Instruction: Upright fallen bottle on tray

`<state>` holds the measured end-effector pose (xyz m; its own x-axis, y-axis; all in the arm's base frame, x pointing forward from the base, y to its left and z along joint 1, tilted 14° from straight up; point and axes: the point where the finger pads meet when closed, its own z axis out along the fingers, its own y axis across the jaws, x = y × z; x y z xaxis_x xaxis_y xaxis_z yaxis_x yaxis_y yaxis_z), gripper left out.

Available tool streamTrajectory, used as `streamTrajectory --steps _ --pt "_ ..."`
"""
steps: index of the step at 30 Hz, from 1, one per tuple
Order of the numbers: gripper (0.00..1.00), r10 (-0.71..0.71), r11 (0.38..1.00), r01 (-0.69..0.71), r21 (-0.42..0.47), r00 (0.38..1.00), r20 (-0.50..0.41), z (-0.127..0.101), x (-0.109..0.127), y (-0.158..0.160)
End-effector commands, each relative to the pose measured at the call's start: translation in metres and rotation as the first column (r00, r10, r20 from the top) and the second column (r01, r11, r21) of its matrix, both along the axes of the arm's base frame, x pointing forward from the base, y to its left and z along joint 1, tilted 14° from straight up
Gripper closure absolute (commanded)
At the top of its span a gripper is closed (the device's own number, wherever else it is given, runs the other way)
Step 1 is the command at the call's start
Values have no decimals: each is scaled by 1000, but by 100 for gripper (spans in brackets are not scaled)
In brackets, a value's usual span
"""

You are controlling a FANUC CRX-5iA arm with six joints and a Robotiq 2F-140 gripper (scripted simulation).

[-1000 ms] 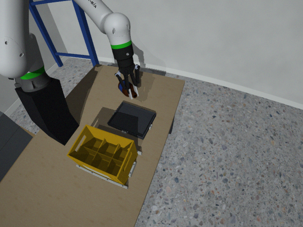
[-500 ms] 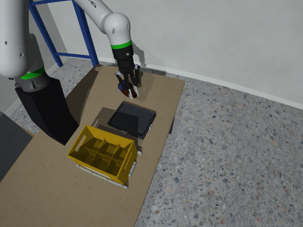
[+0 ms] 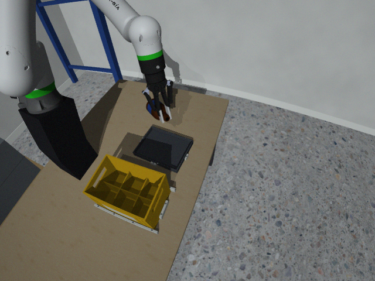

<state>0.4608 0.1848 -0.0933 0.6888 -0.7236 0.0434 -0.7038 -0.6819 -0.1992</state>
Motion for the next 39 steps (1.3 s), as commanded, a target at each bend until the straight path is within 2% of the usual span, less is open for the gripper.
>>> streamTrajectory --steps 1,23,39 --pt "100 -2 1000 2 -4 1000 3 0 0 -1" --pt "100 -30 994 38 -100 996 84 2 4 -8" --pt "100 -27 992 41 -118 992 120 1 -2 2"
